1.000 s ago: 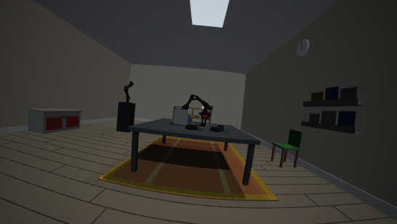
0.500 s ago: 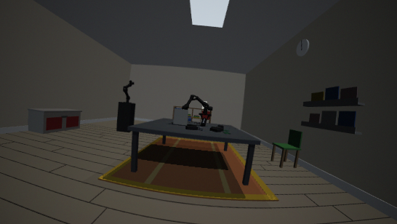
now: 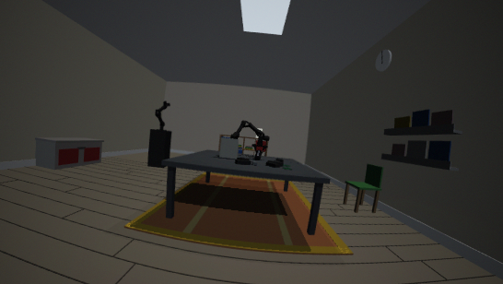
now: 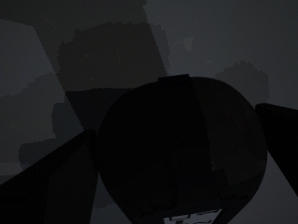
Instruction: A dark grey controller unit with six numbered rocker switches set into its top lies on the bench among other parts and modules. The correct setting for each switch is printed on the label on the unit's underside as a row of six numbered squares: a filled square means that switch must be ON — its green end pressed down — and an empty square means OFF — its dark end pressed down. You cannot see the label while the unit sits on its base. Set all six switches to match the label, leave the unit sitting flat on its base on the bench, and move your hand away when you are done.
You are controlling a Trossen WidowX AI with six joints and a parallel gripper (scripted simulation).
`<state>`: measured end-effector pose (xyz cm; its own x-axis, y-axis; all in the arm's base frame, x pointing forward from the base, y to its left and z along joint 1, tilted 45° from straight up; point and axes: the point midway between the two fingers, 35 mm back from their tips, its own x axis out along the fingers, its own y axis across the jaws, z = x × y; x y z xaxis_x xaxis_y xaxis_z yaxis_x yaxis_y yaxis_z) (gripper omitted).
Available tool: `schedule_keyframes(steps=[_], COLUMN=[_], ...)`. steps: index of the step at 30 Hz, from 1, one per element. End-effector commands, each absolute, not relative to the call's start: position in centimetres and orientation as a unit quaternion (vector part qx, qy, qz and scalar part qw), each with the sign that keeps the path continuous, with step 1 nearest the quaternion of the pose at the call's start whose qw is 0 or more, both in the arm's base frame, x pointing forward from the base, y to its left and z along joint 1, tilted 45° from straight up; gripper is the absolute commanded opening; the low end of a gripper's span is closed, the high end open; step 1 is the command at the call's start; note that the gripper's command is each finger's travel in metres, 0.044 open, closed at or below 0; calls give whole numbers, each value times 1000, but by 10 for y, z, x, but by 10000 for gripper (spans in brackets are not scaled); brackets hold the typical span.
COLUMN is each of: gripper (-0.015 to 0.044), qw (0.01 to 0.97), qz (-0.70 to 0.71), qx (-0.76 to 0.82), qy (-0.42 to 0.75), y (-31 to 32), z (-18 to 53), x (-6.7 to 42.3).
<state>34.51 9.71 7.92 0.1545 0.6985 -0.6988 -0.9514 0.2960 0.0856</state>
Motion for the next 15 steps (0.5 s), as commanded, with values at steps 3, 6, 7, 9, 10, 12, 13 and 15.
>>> schedule_keyframes(steps=[3,6,7,9,10,12,13,15], gripper=[338,338,338,338,338,338,338,338], qw=[734,734,734,734,734,734,734,734], qz=[558,559,559,559,559,559,559,559], qx=[-191,-191,-191,-191,-191,-191,-191,-191], qy=[335,335,335,335,335,335,335,335], y=[99,102,102,104,105,106,107,108], z=[75,75,74,74,74,73,73,73], x=[346,346,347,347,347,348,348,348])
